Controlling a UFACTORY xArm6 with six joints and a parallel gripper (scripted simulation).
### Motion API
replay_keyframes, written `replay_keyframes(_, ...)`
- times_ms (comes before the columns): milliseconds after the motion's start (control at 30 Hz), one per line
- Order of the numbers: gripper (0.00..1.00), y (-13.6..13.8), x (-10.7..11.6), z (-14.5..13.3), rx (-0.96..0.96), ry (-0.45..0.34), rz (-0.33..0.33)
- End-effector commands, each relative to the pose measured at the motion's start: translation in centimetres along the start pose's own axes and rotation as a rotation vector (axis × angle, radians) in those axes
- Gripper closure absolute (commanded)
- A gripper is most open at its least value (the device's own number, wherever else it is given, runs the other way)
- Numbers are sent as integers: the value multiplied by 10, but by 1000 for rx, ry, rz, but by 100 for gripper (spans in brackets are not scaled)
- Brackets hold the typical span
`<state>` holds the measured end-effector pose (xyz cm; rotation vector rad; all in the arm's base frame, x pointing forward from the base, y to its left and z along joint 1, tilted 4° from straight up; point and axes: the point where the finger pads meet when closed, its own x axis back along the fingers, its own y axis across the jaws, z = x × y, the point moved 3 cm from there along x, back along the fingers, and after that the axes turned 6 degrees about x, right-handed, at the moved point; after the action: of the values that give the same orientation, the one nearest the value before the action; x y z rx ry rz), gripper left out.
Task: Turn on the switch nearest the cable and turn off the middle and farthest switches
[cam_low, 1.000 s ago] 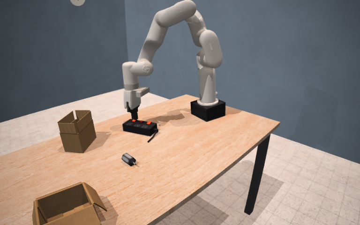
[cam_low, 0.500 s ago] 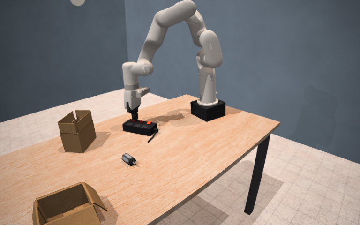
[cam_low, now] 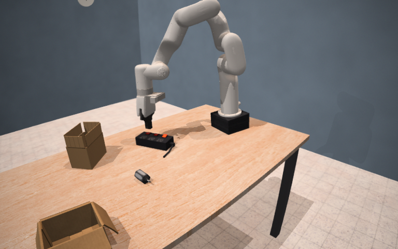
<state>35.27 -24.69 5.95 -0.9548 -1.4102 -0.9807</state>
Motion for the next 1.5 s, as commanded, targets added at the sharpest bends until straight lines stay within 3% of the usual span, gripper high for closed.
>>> replay_keyframes(0, 100, 1, 9, -1, 0, -4, -3)
replay_keyframes(900, 100, 1, 17, -1, 0, -4, -3)
replay_keyframes(933, 0, 1, 17, -1, 0, -4, -3)
replay_keyframes(1133, 0, 1, 26, -1, 0, -4, -3)
replay_keyframes(1400, 0, 1, 67, -1, 0, -4, -3)
replay_keyframes(1467, 0, 1, 67, -1, 0, -4, -3)
